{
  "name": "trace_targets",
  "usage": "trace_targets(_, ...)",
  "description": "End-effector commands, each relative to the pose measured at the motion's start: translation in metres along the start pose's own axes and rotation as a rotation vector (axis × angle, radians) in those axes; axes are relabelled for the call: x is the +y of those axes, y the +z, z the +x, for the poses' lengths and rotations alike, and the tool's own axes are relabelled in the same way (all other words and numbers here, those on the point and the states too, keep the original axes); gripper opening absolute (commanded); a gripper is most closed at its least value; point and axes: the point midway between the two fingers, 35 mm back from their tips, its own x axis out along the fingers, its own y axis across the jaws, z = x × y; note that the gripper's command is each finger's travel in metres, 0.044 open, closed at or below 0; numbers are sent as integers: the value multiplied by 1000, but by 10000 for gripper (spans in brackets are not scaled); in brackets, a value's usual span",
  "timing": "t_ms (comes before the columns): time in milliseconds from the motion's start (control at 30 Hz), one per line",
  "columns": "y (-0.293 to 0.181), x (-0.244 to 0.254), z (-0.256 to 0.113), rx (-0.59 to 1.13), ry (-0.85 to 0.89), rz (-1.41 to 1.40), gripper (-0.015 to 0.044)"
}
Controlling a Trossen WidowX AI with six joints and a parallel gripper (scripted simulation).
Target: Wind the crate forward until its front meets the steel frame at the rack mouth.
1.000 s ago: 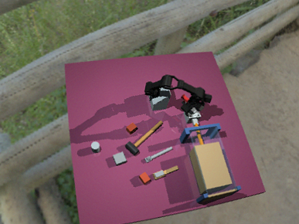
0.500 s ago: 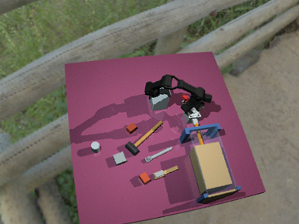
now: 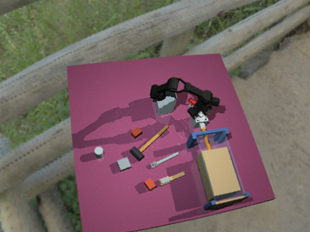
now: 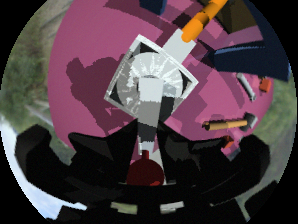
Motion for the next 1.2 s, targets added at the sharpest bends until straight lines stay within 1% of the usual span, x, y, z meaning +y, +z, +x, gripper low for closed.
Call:
trace_targets(0, 0, -1, 4, 4, -3, -26, 0)
trace_targets(300, 0, -1, 4, 4, -3, -31, 0)
trace_targets(833, 0, 3, 4, 2, 4, 56, 0)
trace_targets(1167, 0, 2, 4, 2, 2, 38, 0)
